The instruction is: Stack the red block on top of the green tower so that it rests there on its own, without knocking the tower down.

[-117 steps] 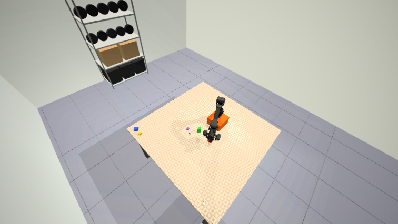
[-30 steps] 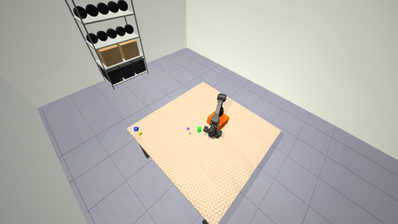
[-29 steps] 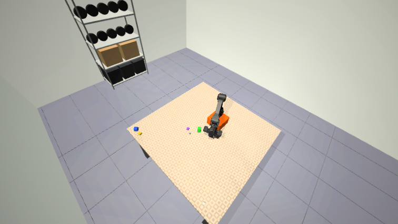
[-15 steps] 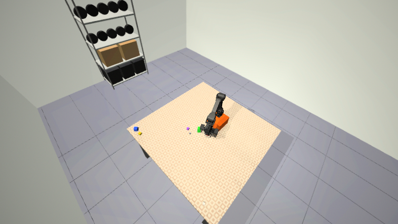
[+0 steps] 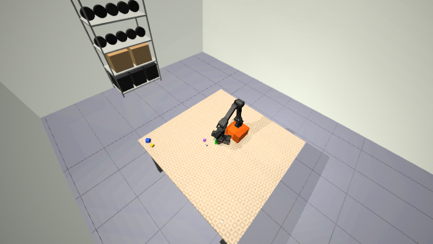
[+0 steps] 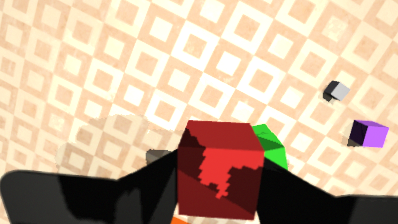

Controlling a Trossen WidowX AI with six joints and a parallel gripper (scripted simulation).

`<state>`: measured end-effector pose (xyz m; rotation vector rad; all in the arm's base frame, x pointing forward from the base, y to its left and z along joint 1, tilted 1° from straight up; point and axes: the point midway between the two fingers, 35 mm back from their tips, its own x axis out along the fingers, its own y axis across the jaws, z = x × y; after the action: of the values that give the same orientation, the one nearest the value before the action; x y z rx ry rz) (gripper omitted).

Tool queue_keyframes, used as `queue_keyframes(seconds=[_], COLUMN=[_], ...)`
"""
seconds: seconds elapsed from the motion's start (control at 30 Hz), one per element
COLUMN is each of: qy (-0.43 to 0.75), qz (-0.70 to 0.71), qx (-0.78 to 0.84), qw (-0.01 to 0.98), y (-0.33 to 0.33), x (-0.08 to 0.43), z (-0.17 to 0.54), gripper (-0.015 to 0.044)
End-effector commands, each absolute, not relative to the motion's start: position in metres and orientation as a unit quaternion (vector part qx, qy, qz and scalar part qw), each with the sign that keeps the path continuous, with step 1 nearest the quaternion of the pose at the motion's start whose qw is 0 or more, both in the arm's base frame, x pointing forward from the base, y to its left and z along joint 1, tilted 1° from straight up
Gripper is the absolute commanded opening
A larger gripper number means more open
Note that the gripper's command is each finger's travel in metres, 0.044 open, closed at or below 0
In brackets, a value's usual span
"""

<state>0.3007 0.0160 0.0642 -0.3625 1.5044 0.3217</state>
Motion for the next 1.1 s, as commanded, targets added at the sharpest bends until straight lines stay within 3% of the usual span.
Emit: queue_keyframes(seconds=[0.0, 0.33, 1.07], qy=[0.676, 0.676, 0.676], qz=[0.146, 0.145, 0.145], qx=[-0.163, -0.165, -0.165], qw=[0.704, 0.703, 0.703], y=[0.000, -0.045, -0.047], x=[0.297, 0.284, 0.285], z=[0.064, 0.064, 0.018], gripper=[0.0000, 0.0000, 0.0000])
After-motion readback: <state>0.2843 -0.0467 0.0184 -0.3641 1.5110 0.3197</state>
